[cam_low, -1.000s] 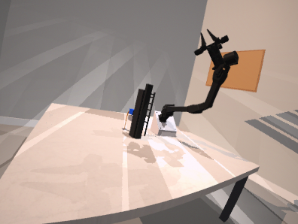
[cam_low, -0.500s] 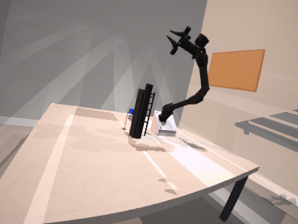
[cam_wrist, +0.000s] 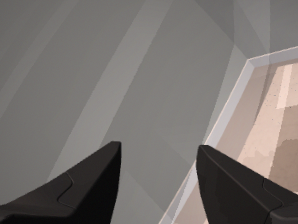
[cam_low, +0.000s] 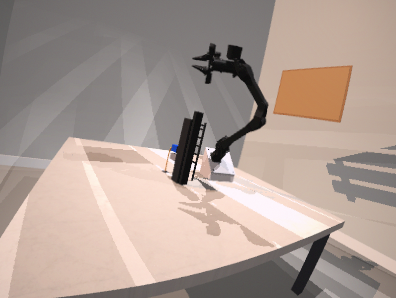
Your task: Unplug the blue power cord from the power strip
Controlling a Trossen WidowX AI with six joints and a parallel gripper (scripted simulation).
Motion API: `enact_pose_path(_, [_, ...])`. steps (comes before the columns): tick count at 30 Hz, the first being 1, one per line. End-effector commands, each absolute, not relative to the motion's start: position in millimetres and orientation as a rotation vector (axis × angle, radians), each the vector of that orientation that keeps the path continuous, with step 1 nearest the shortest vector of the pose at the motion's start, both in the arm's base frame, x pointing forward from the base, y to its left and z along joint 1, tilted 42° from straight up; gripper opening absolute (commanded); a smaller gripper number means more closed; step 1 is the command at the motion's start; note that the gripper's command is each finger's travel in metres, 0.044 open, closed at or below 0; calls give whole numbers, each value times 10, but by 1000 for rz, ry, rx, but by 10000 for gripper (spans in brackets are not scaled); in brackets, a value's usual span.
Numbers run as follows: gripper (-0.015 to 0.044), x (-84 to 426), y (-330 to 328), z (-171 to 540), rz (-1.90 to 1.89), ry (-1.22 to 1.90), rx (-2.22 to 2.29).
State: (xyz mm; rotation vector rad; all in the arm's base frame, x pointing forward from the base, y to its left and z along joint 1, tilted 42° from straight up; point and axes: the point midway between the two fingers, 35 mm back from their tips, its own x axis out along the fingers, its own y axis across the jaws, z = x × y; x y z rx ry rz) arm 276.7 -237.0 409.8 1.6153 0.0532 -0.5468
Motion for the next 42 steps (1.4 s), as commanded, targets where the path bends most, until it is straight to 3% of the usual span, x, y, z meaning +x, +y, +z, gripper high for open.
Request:
enact_pose_path(1, [160,2936,-2318,3700,-564,201,1629])
enact_pose_path(13, [160,3319,-1721,1976,-601,892,1649])
enact_pose_path(24, [160,2941,-653,637,-530,1665,1567])
enact_pose_path(42, [160,2870,-486,672,-522,1712,1560])
